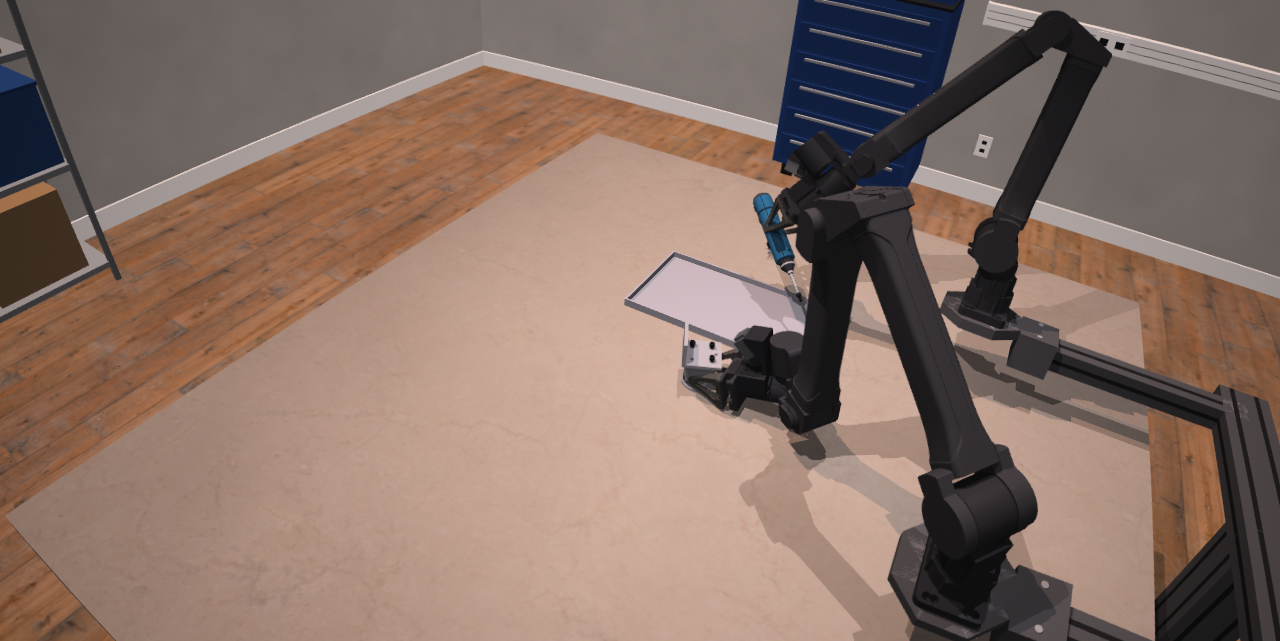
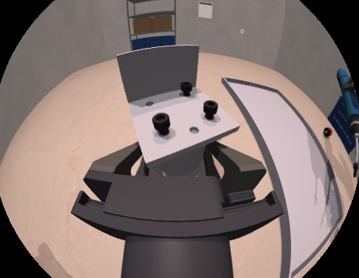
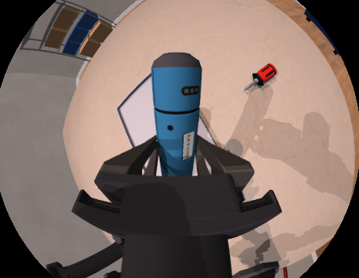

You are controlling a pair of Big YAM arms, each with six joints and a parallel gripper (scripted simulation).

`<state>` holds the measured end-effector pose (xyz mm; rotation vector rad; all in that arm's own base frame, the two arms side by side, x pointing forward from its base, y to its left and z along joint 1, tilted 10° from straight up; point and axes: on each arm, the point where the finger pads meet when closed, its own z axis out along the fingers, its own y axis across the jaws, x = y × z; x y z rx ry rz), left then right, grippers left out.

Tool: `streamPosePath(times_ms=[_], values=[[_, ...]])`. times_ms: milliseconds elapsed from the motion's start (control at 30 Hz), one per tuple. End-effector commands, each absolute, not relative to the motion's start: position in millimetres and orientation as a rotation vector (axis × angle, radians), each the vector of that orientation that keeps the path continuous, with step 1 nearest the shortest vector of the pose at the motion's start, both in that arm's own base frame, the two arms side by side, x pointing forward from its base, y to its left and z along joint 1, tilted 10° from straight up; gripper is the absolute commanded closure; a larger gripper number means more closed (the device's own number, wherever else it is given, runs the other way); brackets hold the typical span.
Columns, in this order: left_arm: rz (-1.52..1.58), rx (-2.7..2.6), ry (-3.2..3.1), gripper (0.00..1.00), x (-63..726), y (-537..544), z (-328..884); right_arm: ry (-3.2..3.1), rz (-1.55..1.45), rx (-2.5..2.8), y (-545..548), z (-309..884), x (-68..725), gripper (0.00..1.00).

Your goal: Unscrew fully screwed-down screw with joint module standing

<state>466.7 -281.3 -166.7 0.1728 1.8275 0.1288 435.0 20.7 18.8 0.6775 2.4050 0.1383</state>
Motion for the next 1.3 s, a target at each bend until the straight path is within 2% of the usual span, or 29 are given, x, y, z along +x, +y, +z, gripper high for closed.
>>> streamPosePath(times_ms=[0,1267], values=[[0.12,0.167,1.814,0.41,471,-286,-162,2.306,0.204,0.692,33,63,473,0.58],[0.12,0.167,1.814,0.41,471,-286,-162,2.298,0.094,1.218,-62,62,434,0.58]])
